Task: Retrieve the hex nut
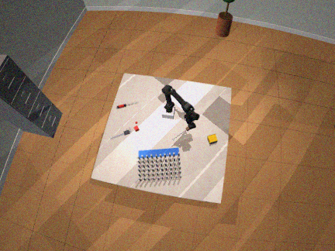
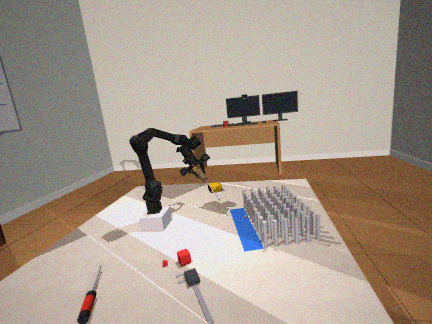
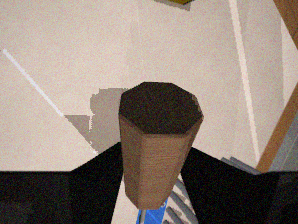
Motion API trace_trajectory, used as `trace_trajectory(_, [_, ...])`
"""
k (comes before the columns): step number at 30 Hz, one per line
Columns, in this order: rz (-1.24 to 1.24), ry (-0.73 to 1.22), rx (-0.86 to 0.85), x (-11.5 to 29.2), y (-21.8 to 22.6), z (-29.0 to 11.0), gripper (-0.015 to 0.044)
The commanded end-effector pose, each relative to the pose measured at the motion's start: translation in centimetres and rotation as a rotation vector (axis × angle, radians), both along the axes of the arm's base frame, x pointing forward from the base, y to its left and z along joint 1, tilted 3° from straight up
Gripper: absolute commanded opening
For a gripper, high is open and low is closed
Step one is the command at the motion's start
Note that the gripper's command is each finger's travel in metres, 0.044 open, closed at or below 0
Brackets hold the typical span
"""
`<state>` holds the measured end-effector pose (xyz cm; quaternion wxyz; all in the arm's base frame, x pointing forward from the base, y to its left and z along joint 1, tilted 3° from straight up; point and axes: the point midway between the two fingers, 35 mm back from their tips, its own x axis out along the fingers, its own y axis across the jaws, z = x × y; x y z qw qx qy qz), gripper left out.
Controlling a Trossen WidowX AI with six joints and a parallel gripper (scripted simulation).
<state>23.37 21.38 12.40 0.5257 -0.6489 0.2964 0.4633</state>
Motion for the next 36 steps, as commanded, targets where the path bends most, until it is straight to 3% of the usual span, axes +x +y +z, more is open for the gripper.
trace_trajectory(1, [0.142,-0.033,-0.055,-0.1,1.1,0.4,0.0])
trace_trajectory(36, [1.231,-0.202,-0.526,-4.4,7.9,0.3,0.0])
